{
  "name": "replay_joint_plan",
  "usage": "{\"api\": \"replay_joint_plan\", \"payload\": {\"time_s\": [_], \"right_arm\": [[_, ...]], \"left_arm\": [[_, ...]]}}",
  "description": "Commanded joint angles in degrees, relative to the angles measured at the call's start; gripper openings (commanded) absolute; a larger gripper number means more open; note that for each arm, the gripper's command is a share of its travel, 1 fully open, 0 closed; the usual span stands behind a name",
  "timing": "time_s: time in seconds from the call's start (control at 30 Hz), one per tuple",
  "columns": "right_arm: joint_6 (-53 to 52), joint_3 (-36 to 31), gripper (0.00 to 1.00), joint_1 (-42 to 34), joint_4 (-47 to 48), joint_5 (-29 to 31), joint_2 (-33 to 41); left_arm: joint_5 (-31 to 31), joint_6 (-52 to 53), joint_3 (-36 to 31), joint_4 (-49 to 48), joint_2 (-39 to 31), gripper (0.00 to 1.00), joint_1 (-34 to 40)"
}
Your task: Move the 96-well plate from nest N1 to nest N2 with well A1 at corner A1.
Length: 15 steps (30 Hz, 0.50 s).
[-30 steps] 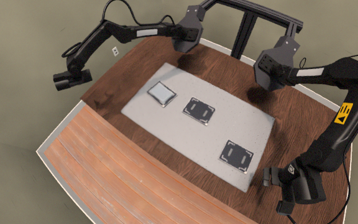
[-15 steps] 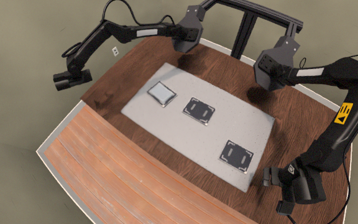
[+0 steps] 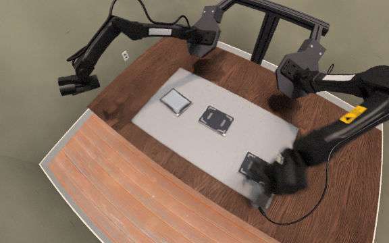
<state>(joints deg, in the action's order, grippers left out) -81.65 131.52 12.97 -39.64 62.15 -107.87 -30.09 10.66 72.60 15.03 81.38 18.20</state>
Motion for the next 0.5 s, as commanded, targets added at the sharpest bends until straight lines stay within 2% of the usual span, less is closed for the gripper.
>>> {"api": "replay_joint_plan", "payload": {"time_s": [0.0,0.03,0.47], "right_arm": [[3.3,-2.0,1.00,-0.7,4.9,0.0,3.4],[5.1,-6.5,1.00,-0.9,8.0,-0.3,5.0],[21.0,-31.9,1.00,-4.1,28.2,-2.9,18.8]], "left_arm": [[-2.3,2.7,-2.4,-6.7,0.8,1.00,3.2],[-3.4,3.8,-3.4,-10.4,2.5,1.00,6.0],[-9.8,12.1,-21.9,-33.3,7.4,1.00,37.1]]}}
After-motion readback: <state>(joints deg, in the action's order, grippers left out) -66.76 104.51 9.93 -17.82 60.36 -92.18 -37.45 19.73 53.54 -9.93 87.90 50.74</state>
